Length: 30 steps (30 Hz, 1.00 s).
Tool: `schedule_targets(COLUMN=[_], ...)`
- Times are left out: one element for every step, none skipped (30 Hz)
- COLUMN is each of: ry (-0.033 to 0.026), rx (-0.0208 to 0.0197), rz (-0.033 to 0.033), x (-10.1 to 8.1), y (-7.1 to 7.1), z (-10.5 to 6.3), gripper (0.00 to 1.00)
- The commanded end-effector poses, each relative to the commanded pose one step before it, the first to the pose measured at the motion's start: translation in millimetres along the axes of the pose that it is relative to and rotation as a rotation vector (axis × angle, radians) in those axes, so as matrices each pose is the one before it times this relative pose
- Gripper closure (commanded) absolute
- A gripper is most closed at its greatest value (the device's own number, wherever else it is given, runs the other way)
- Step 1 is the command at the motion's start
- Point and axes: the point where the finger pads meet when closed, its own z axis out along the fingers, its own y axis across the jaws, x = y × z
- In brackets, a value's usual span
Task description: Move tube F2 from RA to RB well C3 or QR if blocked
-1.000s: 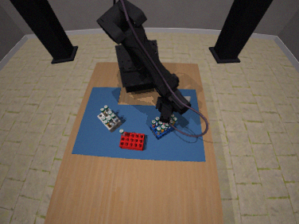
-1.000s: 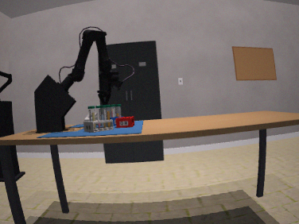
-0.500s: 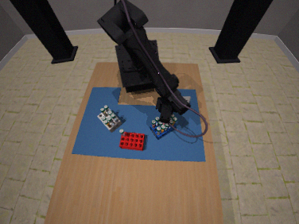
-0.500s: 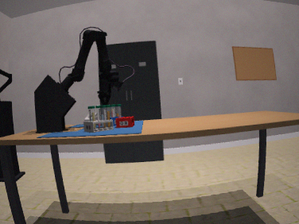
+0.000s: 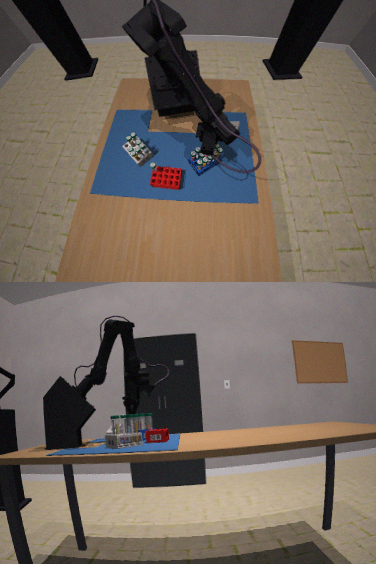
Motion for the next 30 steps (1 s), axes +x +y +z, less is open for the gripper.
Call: schedule_targets(ry=[-0.00188, 0.00000, 0.00000, 0.00000, 0.00000, 0.00000, 0.00000, 0.00000, 0.00000, 0.00000, 0.00000, 0.00000, 0.00000, 0.00000, 0.00000, 0.00000, 0.00000, 0.00000, 0.00000, 0.00000, 0.00000, 0.00000, -0.01224, -0.00808, 0.00011, 0.00011, 0.00010, 0.00010, 0.00009, 0.00009], rx=[-0.01164, 0.00000, 0.00000, 0.00000, 0.00000, 0.00000, 0.00000, 0.00000, 0.00000, 0.00000, 0.00000, 0.00000, 0.00000, 0.00000, 0.00000, 0.00000, 0.00000, 0.00000, 0.00000, 0.00000, 0.00000, 0.00000, -0.02341, 0.00464, -0.00009, -0.00010, -0.00009, -0.00008, -0.00007, -0.00006], rz=[0.00216, 0.00000, 0.00000, 0.00000, 0.00000, 0.00000, 0.00000, 0.00000, 0.00000, 0.00000, 0.00000, 0.00000, 0.00000, 0.00000, 0.00000, 0.00000, 0.00000, 0.00000, 0.00000, 0.00000, 0.00000, 0.00000, 0.00825, 0.00208, 0.00014, 0.00013, 0.00013, 0.00012, 0.00011, 0.00011], x=[-1.21, 0.00, 0.00, 0.00, 0.00, 0.00, 0.00, 0.00, 0.00, 0.00, 0.00, 0.00, 0.00, 0.00, 0.00, 0.00, 0.00, 0.00, 0.00, 0.00, 0.00, 0.00, -5.89, -2.00, 0.00, -0.05, -0.11, -0.15, -0.12, 0.02], y=[2.63, 0.00, 0.00, 0.00, 0.00, 0.00, 0.00, 0.00, 0.00, 0.00, 0.00, 0.00, 0.00, 0.00, 0.00, 0.00, 0.00, 0.00, 0.00, 0.00, 0.00, 0.00, 6.93, -0.50, 0.02, 0.05, 0.02, -0.08, -0.25, -0.48], z=[-0.62, 0.00, 0.00, 0.00, 0.00, 0.00, 0.00, 0.00, 0.00, 0.00, 0.00, 0.00, 0.00, 0.00, 0.00, 0.00, 0.00, 0.00, 0.00, 0.00, 0.00, 0.00, -9.32, -3.01, -2.78, -2.72, -2.72, -2.72, -2.72, -2.72], gripper=[0.76, 0.76, 0.76, 0.76, 0.70, 0.70, 0.70, 0.70, 0.70, 0.70, 0.70, 0.70, 0.70, 0.70, 0.70, 0.70, 0.70, 0.70, 0.70, 0.70, 0.70, 0.70, 0.70, 0.70, 0.70, 0.70, 0.70, 0.70, 0.70, 0.70])
